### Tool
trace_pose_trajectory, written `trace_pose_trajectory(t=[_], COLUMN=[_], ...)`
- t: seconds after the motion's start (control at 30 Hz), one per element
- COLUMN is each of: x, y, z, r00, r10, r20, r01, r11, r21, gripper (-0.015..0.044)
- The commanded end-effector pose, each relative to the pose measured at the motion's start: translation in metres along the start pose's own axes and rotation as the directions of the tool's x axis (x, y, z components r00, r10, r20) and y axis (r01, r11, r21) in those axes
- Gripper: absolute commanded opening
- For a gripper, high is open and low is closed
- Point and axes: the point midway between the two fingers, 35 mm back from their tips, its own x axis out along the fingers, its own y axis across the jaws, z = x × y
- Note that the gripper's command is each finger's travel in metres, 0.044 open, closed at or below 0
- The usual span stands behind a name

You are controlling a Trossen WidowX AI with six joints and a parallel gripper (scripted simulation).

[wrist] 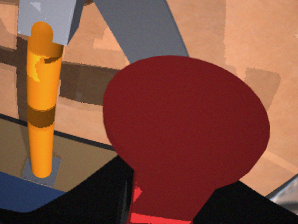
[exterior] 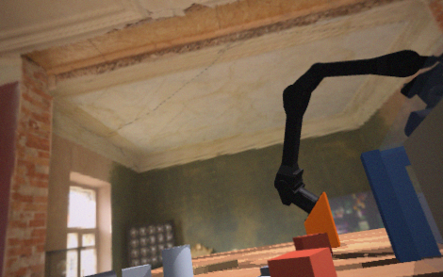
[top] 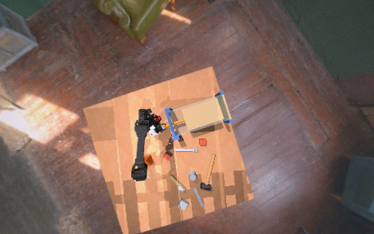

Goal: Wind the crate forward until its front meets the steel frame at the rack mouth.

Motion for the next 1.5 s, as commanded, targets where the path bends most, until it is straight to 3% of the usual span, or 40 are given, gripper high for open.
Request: trace_pose_trajectory(t=[0.0,1.47], x=[-0.003,-0.026], y=[-0.016,-0.046], z=[0.016,0.060], r00=[0.999,0.999], r10=[-0.023,-0.028], r20=[0.025,0.028], r01=[0.023,0.028], r11=[0.999,0.999], r21=[-0.022,-0.024], gripper=[0.0000,0.0000])
